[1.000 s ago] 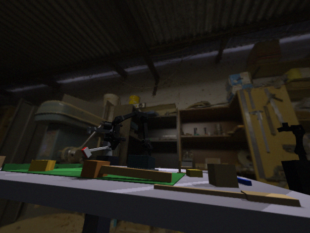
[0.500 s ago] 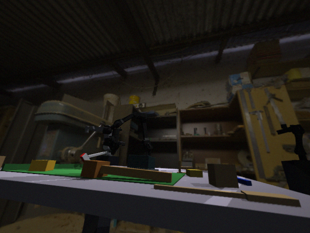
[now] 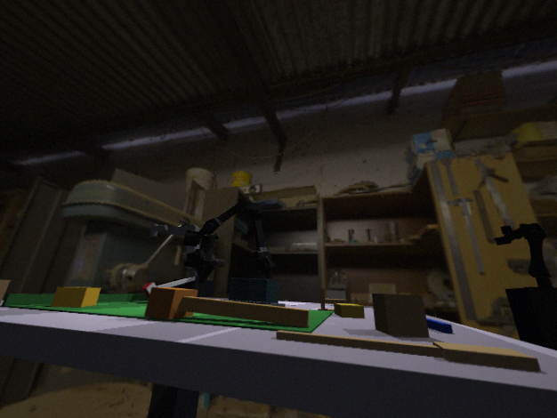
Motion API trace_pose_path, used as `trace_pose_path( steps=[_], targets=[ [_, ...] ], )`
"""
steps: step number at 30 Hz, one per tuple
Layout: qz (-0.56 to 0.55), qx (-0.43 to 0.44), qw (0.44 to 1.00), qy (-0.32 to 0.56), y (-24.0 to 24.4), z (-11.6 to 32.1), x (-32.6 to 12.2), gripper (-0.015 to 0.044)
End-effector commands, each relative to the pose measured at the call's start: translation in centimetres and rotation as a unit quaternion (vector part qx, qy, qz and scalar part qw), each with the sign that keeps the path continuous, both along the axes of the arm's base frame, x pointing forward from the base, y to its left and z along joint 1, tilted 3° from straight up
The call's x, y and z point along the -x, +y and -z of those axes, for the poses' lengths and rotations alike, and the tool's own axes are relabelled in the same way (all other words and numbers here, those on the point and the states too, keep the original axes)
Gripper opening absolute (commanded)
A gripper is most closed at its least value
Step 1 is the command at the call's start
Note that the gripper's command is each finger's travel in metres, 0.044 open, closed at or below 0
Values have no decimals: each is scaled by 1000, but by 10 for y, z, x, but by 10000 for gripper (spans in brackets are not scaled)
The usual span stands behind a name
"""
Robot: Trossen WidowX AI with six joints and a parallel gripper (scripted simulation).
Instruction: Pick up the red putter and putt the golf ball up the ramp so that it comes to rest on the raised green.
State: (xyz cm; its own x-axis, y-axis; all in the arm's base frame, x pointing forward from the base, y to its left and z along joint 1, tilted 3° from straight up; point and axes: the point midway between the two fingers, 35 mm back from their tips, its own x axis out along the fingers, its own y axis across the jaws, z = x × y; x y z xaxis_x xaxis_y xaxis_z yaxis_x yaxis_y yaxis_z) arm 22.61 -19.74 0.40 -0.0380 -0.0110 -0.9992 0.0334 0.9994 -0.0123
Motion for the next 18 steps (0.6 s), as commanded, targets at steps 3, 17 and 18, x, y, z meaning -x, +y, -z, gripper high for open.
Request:
trace_pose_path(
  steps=[3, 17, 18],
  targets=[
    [0, 0, 1000, 0, 0, 0, 0, 0],
    [0, 3, 1000, 0, -27, 2, 1, 0],
    [0, 3, 1000, 0, -30, 2, 1, 0]
  ],
)
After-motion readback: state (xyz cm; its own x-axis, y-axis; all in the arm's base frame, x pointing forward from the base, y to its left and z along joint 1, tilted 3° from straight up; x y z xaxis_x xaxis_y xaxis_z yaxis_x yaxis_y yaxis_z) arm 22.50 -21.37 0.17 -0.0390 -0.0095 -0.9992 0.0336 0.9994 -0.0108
